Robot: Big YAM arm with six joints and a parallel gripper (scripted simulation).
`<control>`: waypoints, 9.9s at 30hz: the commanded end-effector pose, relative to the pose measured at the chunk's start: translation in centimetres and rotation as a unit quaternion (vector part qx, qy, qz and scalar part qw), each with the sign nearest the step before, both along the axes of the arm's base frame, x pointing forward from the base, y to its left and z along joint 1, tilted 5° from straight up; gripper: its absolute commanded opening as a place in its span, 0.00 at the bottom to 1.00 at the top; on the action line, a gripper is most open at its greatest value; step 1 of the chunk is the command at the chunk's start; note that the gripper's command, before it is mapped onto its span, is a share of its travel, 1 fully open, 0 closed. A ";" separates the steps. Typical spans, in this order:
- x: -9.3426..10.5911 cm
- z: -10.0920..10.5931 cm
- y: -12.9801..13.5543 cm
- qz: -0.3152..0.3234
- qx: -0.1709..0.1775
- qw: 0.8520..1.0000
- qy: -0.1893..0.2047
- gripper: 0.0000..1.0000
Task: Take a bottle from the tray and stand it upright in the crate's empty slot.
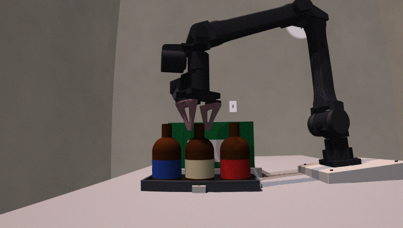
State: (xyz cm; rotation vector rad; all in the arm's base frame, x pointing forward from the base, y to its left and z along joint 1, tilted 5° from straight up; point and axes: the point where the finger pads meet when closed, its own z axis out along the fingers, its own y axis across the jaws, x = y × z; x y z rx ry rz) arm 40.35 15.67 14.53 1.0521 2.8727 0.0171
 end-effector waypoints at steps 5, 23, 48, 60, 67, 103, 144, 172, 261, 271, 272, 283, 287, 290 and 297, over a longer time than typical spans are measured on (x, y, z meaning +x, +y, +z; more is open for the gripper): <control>0.4 -0.1 -0.4 0.001 0.001 1.000 -0.005 0.61; 0.1 -0.2 -0.5 0.000 -0.001 1.000 0.002 0.00; 0.0 -0.2 -0.5 0.000 -0.002 1.000 0.002 0.00; 0.0 -0.2 -0.5 0.000 -0.002 1.000 0.002 0.00; 0.0 -0.2 -0.5 0.000 -0.002 1.000 0.002 0.00; 1.5 3.6 0.4 0.000 0.012 0.999 -0.031 0.00; 0.5 7.0 1.0 0.000 0.014 0.999 -0.032 0.00; 0.4 7.1 1.1 0.000 0.014 0.999 -0.032 0.00; 0.6 12.2 1.6 0.000 0.014 0.999 -0.033 0.00; 0.6 12.6 1.6 0.000 0.014 0.999 -0.032 0.00; 0.6 12.6 1.6 0.000 0.013 0.999 -0.032 0.00; 0.7 12.7 1.6 0.000 0.013 0.999 -0.031 0.00; 0.7 12.7 1.6 0.000 0.013 0.999 -0.031 0.00; 0.7 12.7 1.6 0.000 0.013 0.999 -0.031 0.00; 0.7 12.7 1.6 0.000 0.013 0.999 -0.031 0.00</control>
